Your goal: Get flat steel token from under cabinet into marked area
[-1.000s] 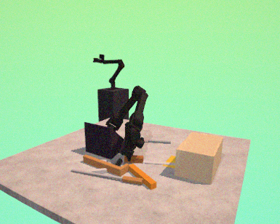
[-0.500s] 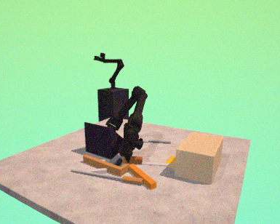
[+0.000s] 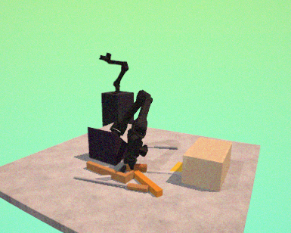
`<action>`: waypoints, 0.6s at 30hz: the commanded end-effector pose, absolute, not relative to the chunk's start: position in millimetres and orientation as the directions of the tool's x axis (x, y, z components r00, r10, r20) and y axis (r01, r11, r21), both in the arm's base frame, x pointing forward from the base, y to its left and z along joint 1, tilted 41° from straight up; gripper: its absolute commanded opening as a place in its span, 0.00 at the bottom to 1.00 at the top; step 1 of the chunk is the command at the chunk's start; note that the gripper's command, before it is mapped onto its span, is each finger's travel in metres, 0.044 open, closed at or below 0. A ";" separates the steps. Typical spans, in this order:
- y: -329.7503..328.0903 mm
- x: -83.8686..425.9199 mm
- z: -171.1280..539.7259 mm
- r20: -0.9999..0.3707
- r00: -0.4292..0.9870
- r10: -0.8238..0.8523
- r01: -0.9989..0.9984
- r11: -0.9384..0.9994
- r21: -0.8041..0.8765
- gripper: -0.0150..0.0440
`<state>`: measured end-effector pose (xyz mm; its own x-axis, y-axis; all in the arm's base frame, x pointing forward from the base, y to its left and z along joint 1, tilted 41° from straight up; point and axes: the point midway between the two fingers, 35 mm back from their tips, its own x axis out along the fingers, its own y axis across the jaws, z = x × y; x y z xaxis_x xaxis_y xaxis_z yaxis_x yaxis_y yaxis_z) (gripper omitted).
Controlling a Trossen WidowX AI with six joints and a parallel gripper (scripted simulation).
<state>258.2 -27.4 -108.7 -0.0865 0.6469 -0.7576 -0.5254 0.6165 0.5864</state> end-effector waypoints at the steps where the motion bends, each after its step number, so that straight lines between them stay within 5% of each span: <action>1: -33.4 260.6 -112.4 -0.760 -0.082 0.645 -0.523 0.621 0.583 0.25; 4: -33.8 260.7 -112.7 -0.760 -0.082 0.645 -0.524 0.621 0.583 0.25; 11: -29.9 259.3 -111.3 -0.757 -0.086 0.648 -0.527 0.616 0.586 0.57; 16: -30.1 259.5 -111.3 -0.757 -0.085 0.648 -0.527 0.616 0.586 0.59; 18: -30.0 259.4 -111.3 -0.759 -0.083 0.646 -0.527 0.618 0.583 0.68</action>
